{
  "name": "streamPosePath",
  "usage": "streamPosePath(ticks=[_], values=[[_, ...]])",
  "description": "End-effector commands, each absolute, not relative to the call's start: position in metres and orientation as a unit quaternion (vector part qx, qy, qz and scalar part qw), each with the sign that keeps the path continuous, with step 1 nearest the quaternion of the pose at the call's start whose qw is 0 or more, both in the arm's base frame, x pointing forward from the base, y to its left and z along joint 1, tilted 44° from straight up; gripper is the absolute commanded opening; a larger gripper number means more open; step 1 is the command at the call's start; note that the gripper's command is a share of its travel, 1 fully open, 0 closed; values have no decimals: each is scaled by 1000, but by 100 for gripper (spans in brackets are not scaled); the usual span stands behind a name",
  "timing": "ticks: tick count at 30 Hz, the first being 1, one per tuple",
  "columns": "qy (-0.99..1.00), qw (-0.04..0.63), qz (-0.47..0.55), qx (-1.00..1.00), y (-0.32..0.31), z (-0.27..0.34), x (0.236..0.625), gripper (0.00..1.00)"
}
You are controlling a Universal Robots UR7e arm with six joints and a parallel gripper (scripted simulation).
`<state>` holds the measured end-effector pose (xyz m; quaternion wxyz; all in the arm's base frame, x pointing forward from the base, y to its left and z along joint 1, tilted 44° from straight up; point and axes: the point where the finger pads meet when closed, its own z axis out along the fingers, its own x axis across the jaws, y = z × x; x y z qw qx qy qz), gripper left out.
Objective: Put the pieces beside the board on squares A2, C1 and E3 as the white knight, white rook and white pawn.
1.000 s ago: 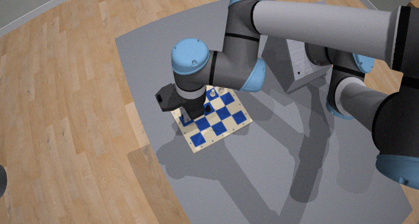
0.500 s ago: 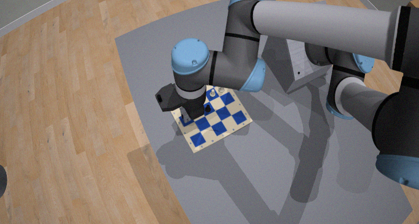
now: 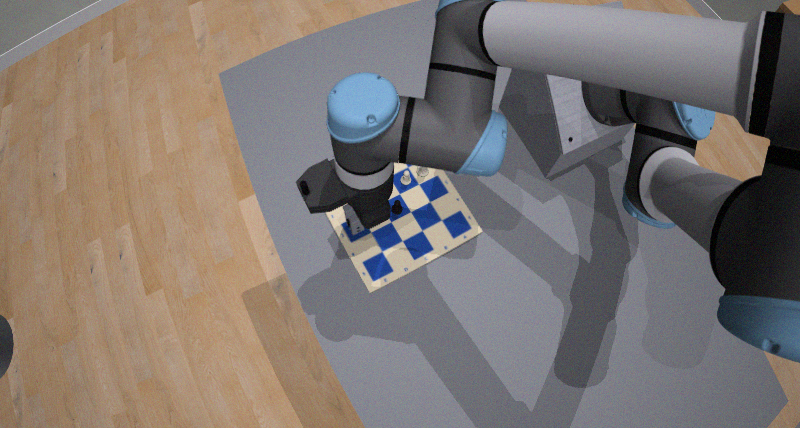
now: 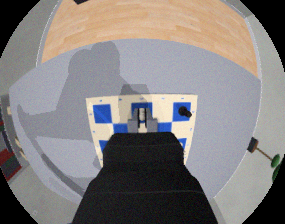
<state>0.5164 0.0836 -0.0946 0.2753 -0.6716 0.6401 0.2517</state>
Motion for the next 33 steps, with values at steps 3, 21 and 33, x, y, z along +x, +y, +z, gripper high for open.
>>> streamPosePath(ticks=[3, 21, 33], values=[[640, 275, 253, -671, 85, -96, 515, 14], [640, 275, 253, -671, 85, -96, 515, 68], [641, 276, 251, -671, 79, -90, 516, 68]])
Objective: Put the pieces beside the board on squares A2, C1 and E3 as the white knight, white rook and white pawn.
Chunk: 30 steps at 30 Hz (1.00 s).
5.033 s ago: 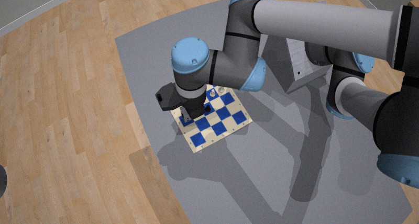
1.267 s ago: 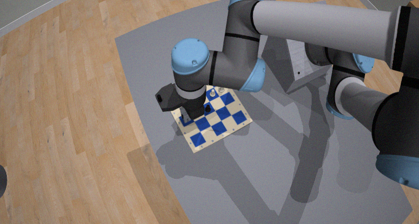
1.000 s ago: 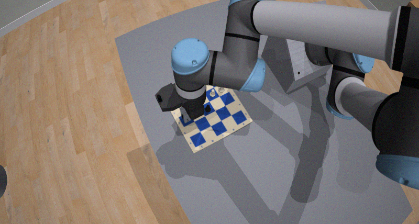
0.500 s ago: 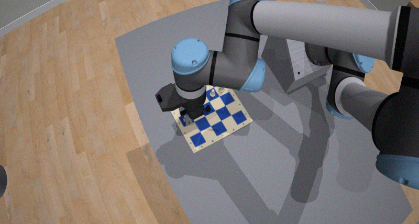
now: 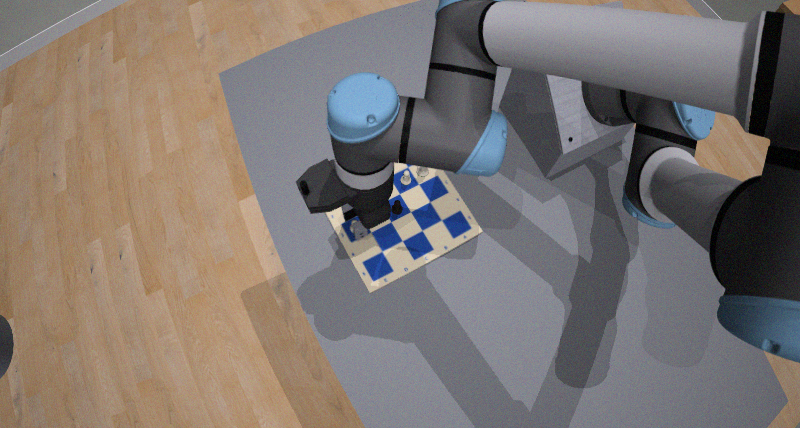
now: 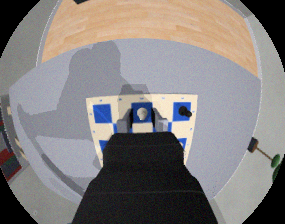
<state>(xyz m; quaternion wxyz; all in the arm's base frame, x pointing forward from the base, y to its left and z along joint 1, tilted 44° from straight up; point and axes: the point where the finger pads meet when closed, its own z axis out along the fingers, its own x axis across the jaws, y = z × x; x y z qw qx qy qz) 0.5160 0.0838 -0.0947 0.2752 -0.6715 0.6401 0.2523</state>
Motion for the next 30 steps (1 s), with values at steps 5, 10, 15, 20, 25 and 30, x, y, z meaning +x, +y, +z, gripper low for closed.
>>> streamPosePath(ticks=[5, 10, 15, 20, 25, 30], values=[[641, 276, 250, -672, 66, -77, 517, 68], [641, 276, 250, -672, 51, -61, 517, 68], [641, 276, 250, -672, 36, -46, 517, 68], [641, 276, 250, -672, 23, -33, 516, 68], [641, 276, 250, -672, 19, -29, 516, 68], [640, 275, 251, -672, 20, -29, 516, 100]])
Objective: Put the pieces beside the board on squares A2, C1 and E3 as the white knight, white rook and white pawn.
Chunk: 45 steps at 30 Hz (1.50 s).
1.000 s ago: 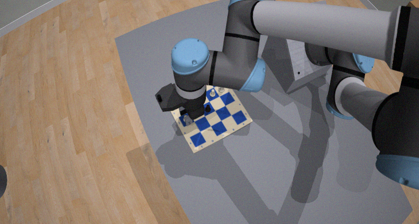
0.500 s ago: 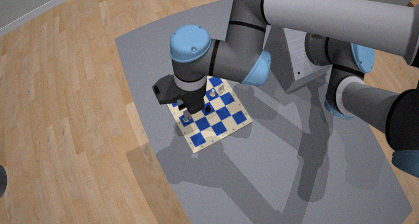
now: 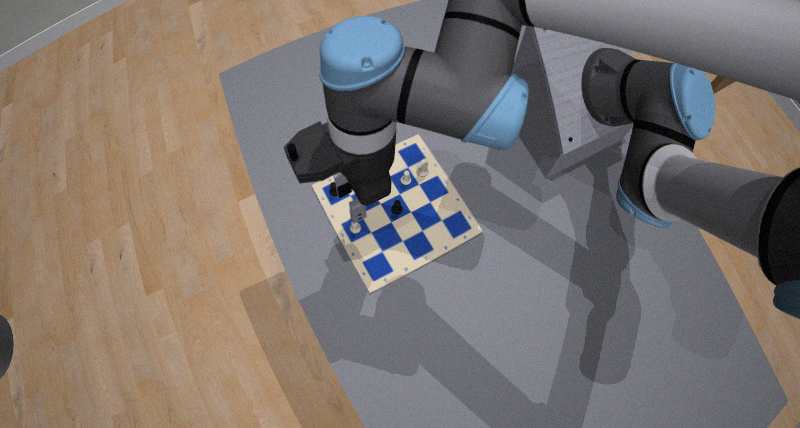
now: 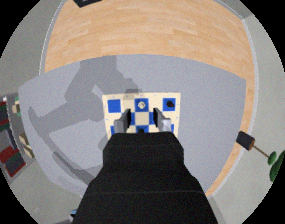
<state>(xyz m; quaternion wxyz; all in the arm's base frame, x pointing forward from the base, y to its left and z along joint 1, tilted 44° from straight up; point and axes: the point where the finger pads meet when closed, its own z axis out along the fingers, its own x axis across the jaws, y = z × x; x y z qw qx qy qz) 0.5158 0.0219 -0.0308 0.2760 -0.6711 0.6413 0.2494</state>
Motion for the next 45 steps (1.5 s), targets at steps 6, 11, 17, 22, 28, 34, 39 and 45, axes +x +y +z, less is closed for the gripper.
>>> streamPosePath(ticks=[6, 11, 17, 22, 28, 34, 39, 45], values=[[640, 275, 252, -671, 21, -30, 515, 100], [640, 275, 252, -672, 21, -30, 515, 100], [640, 275, 251, -672, 21, -30, 515, 100], [640, 276, 250, -672, 19, -28, 516, 100], [641, 276, 250, -672, 8, -17, 516, 100], [641, 276, 250, -672, -4, -4, 515, 100], [641, 275, 250, -672, -21, 13, 515, 100], [641, 275, 250, -672, -33, 26, 515, 100]])
